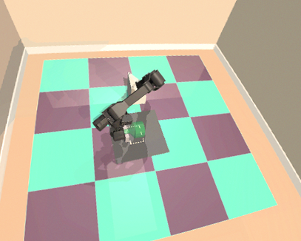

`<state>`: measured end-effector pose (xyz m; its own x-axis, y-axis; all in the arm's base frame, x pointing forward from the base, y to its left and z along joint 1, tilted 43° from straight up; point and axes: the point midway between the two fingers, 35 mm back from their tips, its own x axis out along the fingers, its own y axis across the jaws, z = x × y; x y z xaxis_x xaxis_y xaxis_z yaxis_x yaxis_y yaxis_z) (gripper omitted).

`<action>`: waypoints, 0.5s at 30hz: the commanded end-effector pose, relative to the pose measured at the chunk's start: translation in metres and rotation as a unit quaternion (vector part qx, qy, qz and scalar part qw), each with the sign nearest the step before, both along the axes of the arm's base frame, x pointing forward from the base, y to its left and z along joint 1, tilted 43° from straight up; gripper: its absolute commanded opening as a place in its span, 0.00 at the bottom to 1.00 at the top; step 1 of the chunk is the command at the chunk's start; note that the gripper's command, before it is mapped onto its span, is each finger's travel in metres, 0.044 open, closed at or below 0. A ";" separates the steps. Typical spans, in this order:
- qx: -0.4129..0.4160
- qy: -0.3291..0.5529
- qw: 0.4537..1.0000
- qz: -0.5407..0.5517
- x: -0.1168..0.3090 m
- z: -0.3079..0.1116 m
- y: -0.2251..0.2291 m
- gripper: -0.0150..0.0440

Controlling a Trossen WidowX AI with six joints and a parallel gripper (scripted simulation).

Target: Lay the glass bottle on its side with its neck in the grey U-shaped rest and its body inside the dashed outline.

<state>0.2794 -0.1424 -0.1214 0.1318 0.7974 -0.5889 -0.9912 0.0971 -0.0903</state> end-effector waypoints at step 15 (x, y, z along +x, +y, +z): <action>-0.004 -0.003 1.000 0.000 0.000 0.000 0.005 0.45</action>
<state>0.2794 -0.1413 -0.1232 0.1390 0.7884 -0.5992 -0.9900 0.0969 -0.1022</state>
